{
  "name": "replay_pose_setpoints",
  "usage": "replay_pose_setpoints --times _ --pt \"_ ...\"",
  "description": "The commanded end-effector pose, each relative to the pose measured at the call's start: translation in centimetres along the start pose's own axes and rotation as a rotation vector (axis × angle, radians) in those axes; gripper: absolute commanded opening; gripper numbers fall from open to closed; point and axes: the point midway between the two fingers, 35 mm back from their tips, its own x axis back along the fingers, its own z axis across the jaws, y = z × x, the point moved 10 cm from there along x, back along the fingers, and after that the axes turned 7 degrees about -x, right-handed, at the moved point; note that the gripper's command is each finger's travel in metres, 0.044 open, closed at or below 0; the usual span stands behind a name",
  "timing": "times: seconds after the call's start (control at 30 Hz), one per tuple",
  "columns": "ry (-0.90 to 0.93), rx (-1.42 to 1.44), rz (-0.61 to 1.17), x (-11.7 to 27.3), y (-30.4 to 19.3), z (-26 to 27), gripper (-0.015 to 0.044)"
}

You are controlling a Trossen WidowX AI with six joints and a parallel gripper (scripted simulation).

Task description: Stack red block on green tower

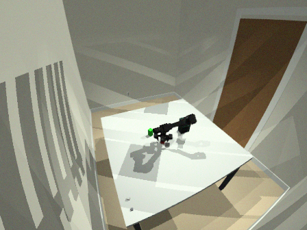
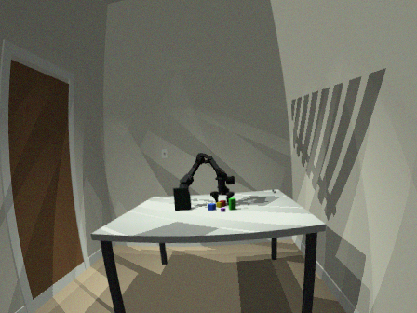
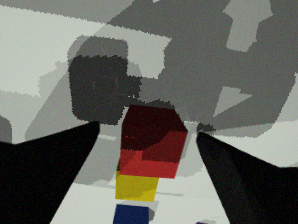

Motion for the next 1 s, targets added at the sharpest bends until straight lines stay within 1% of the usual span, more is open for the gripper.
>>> replay_pose_setpoints --times 0.0,0.1,0.47,0.67,0.8,0.97 --pt "0.001 -0.004 -0.003 0.0 0.0 0.0 0.044" --pt "0.001 -0.004 -0.003 0.0 0.0 0.0 0.044" --pt "0.001 -0.004 -0.003 0.0 0.0 0.0 0.0151" --pt "0.001 -0.004 -0.003 0.0 0.0 0.0 0.0111" --pt "0.0 -0.004 -0.002 0.8 0.0 0.0 0.0006" --pt "-0.001 -0.004 -0.001 3.0 0.0 -0.1 0.0"
